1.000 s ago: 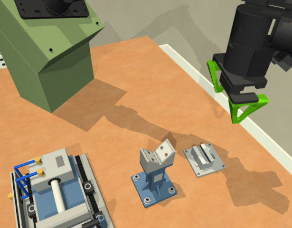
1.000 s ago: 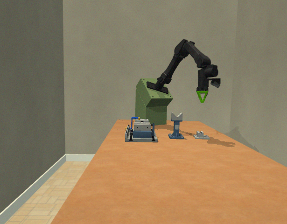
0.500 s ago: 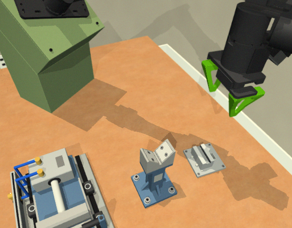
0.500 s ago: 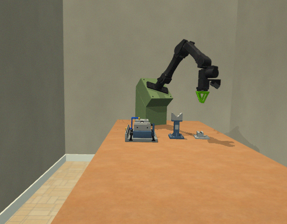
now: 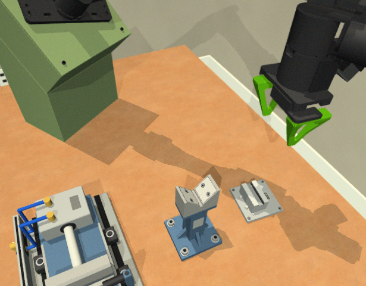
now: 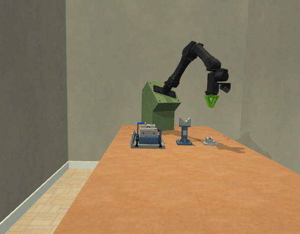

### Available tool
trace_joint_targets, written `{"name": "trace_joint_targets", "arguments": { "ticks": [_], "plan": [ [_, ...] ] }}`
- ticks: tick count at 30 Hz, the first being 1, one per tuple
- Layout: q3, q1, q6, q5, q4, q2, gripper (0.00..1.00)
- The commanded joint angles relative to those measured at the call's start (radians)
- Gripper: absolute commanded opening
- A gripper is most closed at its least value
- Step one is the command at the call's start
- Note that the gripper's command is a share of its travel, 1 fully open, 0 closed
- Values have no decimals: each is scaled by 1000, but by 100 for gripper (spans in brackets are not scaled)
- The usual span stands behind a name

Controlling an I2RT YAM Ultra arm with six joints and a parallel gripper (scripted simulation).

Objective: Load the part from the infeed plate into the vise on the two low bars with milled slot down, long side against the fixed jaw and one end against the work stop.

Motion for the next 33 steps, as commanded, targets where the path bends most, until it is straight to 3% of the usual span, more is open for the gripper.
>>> {"name": "trace_joint_targets", "arguments": {
  "ticks": [1, 33],
  "plan": [
    [-12, 1, -6, -1, -4, -30, 81],
    [-14, 4, -4, 0, 18, -11, 81]
  ]
}}
